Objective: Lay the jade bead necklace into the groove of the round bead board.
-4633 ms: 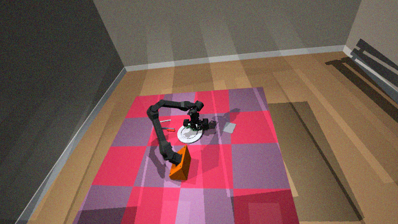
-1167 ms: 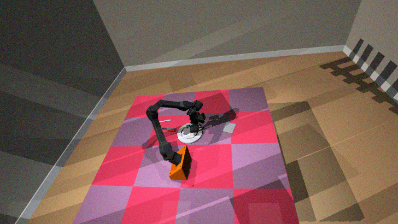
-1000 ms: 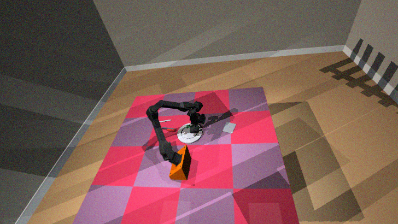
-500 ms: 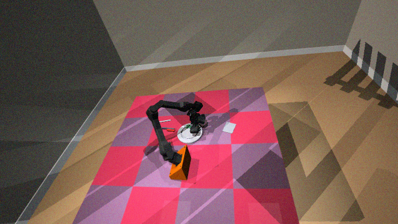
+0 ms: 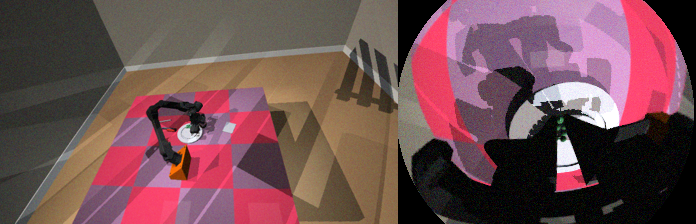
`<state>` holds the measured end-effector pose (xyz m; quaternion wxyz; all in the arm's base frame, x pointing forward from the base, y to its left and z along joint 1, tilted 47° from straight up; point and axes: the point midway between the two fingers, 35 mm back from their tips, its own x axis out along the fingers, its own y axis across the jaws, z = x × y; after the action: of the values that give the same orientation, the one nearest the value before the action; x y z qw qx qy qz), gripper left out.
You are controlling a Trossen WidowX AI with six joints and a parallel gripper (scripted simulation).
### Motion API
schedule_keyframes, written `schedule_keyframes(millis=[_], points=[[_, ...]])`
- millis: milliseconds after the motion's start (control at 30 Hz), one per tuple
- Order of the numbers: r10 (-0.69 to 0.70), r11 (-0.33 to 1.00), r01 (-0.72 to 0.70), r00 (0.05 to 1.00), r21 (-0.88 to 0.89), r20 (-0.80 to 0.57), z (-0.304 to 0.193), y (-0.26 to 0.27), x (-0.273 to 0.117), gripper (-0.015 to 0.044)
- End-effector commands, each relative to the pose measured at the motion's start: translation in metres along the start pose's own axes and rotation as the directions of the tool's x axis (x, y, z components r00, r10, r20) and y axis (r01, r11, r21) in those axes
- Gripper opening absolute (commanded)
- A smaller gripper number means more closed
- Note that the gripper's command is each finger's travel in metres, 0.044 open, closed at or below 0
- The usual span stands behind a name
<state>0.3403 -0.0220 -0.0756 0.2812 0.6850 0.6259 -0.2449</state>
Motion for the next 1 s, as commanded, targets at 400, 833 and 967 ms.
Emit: schedule_keyframes(millis=[400,833,967], points=[[0.001,1.000,-0.001,1.000,0.000,0.000,0.0001,0.0003,-0.0010,0.0000],[0.002,1.000,-0.002,1.000,0.005,-0.003,0.0056,-0.0023,-0.0063,0.0000],[0.002,1.000,-0.002,1.000,0.005,-0.003,0.0056,-0.0023,-0.0024,0.0000]])
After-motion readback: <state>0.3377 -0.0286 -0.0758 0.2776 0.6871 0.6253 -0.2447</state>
